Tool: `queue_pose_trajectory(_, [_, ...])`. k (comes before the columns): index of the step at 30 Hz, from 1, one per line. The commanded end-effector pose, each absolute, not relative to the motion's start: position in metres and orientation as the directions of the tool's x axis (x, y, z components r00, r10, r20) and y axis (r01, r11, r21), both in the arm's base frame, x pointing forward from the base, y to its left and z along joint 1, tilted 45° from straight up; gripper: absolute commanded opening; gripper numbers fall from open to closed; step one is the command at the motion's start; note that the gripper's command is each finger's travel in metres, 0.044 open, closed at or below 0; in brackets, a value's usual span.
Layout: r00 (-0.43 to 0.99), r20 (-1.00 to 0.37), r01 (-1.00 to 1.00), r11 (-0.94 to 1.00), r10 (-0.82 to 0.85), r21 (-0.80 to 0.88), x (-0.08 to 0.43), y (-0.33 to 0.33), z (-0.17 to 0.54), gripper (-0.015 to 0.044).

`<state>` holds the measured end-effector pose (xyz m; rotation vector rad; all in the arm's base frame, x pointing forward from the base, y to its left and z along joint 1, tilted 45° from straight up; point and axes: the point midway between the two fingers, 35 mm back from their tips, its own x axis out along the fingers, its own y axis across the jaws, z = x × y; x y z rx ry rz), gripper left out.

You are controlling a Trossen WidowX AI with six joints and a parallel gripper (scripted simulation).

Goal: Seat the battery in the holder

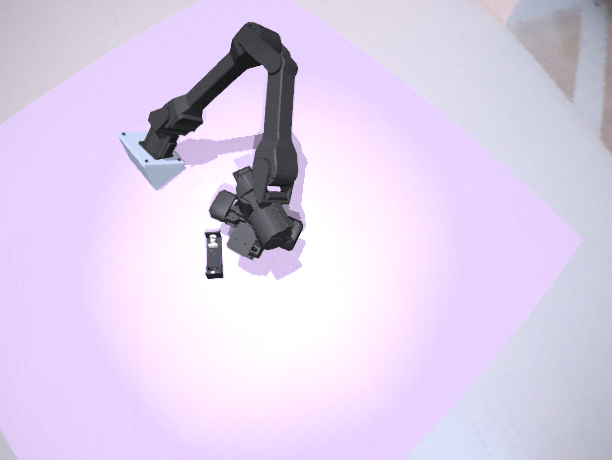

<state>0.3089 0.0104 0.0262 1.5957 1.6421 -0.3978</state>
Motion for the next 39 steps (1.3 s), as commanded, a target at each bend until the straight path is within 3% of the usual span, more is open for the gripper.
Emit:
queue_pose_trajectory(1, [0.105,-0.709,0.945,0.153,0.697,0.290,0.308,0.013,0.023,0.0184])
queue_pose_trajectory(3, [0.105,-0.709,0.945,0.153,0.697,0.290,0.308,0.013,0.023,0.0131])
queue_pose_trajectory(12, [0.105,-0.709,0.945,0.153,0.697,0.290,0.308,0.013,0.023,0.0074])
queue_pose_trajectory(25, [0.104,-0.711,0.944,0.156,0.696,0.292,0.302,-0.023,0.058,0.0074])
queue_pose_trajectory(39, [0.107,-0.720,0.759,0.412,0.685,0.504,0.280,-0.092,0.017,0.0074])
